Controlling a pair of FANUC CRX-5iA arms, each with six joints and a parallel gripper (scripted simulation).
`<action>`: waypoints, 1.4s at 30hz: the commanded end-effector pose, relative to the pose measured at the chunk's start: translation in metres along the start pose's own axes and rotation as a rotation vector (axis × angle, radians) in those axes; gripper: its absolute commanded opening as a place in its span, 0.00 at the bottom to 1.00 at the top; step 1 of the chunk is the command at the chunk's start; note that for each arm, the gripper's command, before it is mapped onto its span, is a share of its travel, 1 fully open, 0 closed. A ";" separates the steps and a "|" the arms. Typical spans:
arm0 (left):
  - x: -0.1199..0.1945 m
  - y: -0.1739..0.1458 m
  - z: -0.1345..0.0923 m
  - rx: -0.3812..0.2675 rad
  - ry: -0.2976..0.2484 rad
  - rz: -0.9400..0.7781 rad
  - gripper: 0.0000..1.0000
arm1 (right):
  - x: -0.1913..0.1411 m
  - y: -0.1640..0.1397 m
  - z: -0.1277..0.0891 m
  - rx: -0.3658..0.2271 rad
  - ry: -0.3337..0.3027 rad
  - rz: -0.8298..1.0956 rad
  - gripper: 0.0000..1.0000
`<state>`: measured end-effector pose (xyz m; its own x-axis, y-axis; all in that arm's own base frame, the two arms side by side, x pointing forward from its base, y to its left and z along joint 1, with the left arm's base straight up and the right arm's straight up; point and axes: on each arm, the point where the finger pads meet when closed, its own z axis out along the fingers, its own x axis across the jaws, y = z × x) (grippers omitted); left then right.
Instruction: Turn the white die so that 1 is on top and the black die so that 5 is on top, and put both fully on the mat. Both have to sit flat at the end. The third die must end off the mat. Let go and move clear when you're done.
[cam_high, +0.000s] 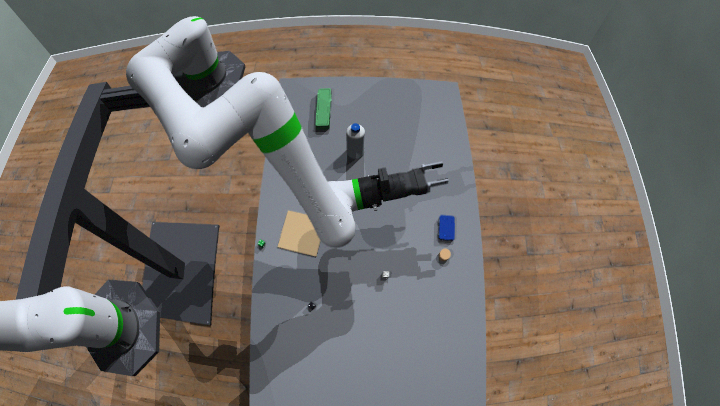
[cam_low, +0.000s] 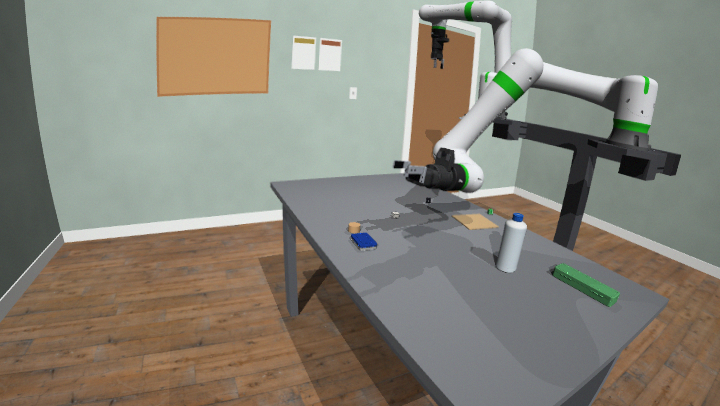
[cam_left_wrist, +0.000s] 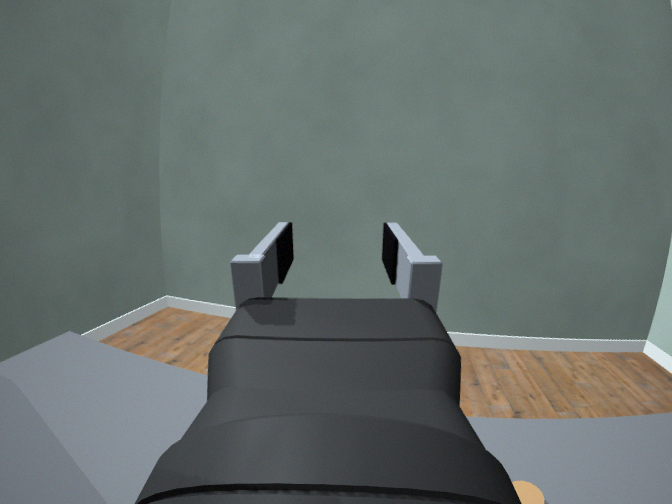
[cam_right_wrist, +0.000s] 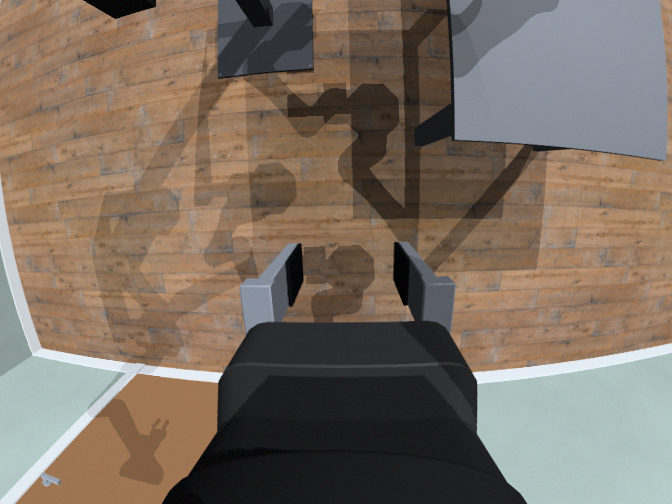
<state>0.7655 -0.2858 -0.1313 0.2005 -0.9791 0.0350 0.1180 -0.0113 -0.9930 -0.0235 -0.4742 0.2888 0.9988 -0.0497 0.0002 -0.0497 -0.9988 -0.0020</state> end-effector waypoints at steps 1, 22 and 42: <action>0.000 -0.001 0.000 0.000 -0.002 0.000 1.00 | 0.000 0.000 -0.001 -0.002 0.000 0.000 1.00; -0.019 0.017 -0.016 -0.085 -0.106 0.065 1.00 | 0.000 0.000 -0.001 -0.002 0.000 0.000 1.00; -0.043 0.071 -0.084 -0.382 -0.313 0.213 1.00 | 0.000 0.000 -0.001 -0.002 0.000 0.000 1.00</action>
<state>0.6977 -0.2599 -0.2015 0.4447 -0.8812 -0.1601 -0.2382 0.0560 -0.9696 -0.0235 -0.4742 0.2888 0.9988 -0.0497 0.0002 -0.0497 -0.9988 -0.0020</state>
